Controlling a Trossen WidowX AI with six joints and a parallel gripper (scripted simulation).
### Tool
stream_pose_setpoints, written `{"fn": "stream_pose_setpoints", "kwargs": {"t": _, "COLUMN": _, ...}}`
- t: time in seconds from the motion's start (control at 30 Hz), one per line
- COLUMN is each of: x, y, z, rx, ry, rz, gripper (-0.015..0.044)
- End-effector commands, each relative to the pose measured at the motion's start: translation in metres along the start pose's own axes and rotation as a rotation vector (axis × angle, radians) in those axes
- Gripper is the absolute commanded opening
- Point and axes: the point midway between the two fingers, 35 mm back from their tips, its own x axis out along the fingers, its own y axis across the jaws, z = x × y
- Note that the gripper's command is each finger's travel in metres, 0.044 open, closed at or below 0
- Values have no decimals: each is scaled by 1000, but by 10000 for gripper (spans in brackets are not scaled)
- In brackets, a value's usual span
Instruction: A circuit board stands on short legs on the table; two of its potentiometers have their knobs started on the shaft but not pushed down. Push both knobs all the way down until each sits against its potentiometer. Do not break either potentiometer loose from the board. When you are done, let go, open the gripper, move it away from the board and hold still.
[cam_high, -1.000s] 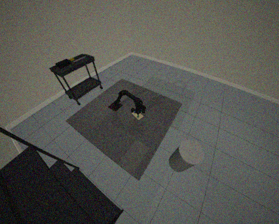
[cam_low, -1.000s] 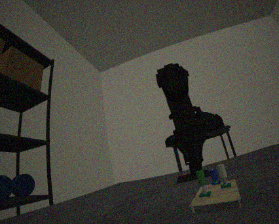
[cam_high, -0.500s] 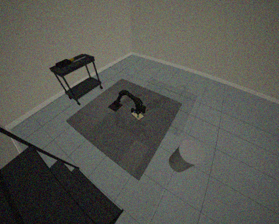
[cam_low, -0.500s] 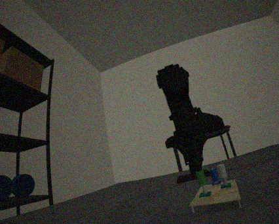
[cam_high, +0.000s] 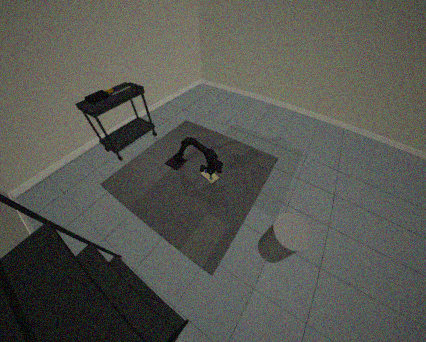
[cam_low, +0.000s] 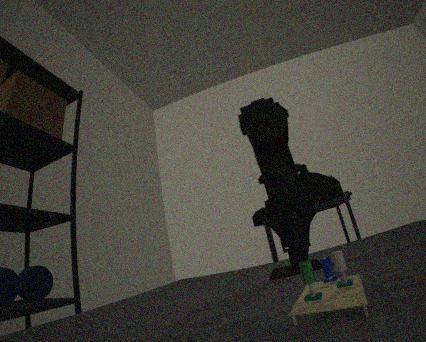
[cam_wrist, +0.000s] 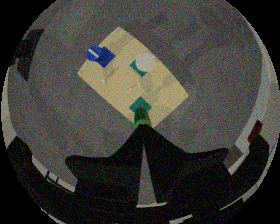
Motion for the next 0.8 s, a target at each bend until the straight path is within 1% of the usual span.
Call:
{"fn": "stream_pose_setpoints", "kwargs": {"t": 0.0, "x": 3, "y": 0, "z": 1, "rx": -5, "ry": -4, "rz": -1, "gripper": 0}}
{"fn": "stream_pose_setpoints", "kwargs": {"t": 0.77, "x": 8, "y": 0, "z": 1, "rx": -5, "ry": -4, "rz": -1, "gripper": 0}}
